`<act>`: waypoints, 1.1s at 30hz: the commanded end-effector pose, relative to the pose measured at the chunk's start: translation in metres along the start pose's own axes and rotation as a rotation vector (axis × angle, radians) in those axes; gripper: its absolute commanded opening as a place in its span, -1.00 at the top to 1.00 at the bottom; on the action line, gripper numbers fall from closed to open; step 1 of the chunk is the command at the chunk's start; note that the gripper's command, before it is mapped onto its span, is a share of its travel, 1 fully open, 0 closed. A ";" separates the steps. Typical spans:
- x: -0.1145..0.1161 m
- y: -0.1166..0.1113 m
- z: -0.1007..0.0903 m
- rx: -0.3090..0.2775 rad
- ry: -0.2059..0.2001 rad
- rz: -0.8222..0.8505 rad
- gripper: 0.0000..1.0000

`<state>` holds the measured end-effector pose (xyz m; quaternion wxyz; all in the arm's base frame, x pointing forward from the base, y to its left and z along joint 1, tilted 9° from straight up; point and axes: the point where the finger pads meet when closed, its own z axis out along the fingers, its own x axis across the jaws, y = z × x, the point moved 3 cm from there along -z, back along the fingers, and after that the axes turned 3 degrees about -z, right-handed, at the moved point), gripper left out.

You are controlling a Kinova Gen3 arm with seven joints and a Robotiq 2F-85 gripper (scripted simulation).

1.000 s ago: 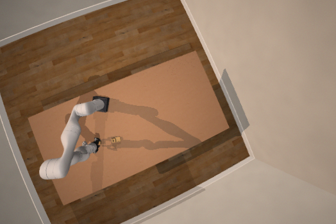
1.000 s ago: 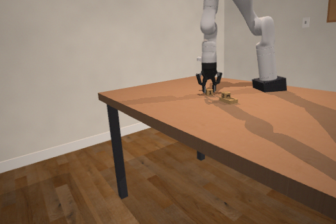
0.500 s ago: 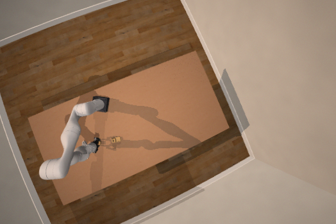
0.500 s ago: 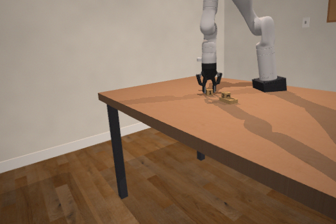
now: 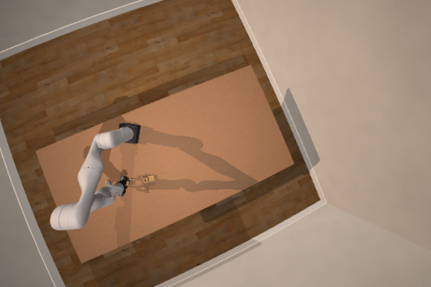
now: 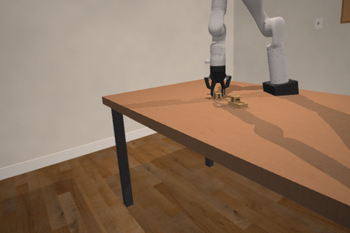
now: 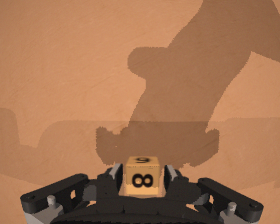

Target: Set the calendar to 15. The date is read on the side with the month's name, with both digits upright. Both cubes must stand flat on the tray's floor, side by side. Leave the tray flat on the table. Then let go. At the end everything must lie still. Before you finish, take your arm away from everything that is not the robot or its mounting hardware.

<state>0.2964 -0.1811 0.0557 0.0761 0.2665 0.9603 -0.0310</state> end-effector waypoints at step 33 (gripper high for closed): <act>0.000 0.000 0.000 0.000 -0.001 0.000 0.43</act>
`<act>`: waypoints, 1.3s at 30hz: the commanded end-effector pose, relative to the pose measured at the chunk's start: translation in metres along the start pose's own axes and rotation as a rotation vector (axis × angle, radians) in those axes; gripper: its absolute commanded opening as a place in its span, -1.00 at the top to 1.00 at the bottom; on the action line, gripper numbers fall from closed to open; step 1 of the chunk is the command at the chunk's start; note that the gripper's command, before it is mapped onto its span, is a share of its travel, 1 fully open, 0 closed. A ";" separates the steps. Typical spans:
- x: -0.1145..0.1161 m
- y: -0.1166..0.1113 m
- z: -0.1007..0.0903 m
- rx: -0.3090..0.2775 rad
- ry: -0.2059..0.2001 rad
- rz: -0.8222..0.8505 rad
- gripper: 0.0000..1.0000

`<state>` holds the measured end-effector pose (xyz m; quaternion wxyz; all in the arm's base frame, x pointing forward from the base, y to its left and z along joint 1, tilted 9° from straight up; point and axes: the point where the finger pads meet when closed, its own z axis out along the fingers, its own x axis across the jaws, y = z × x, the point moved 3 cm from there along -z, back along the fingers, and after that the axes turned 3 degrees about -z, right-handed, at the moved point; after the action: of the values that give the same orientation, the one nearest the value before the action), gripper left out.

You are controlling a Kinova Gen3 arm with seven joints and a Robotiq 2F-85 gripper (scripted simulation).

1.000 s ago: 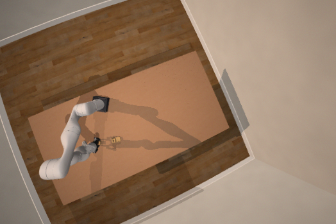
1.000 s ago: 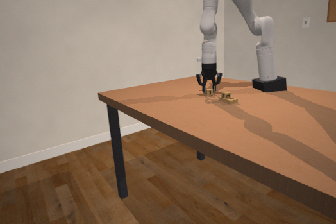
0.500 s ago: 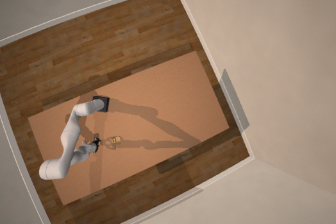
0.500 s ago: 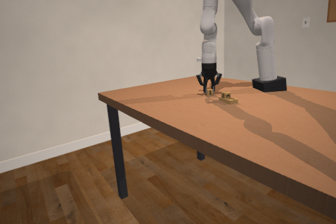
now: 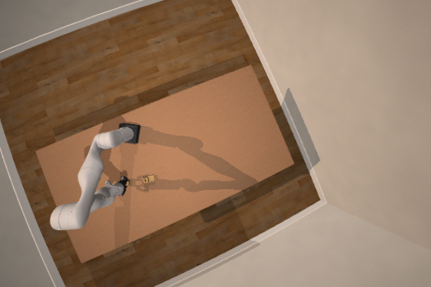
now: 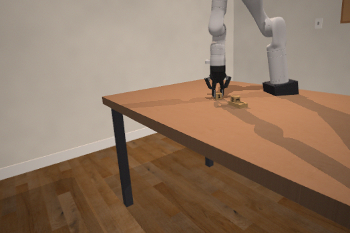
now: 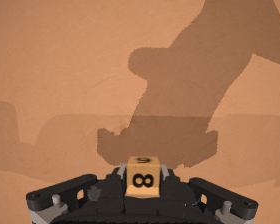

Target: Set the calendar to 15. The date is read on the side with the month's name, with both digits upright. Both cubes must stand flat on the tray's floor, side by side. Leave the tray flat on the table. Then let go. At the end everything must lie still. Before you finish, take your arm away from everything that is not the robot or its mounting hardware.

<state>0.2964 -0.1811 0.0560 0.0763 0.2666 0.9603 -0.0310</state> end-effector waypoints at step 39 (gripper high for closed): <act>0.000 0.000 -0.085 0.000 -0.001 0.000 0.43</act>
<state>0.2744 -0.1806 0.1263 0.0629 0.2804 0.9573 -0.0320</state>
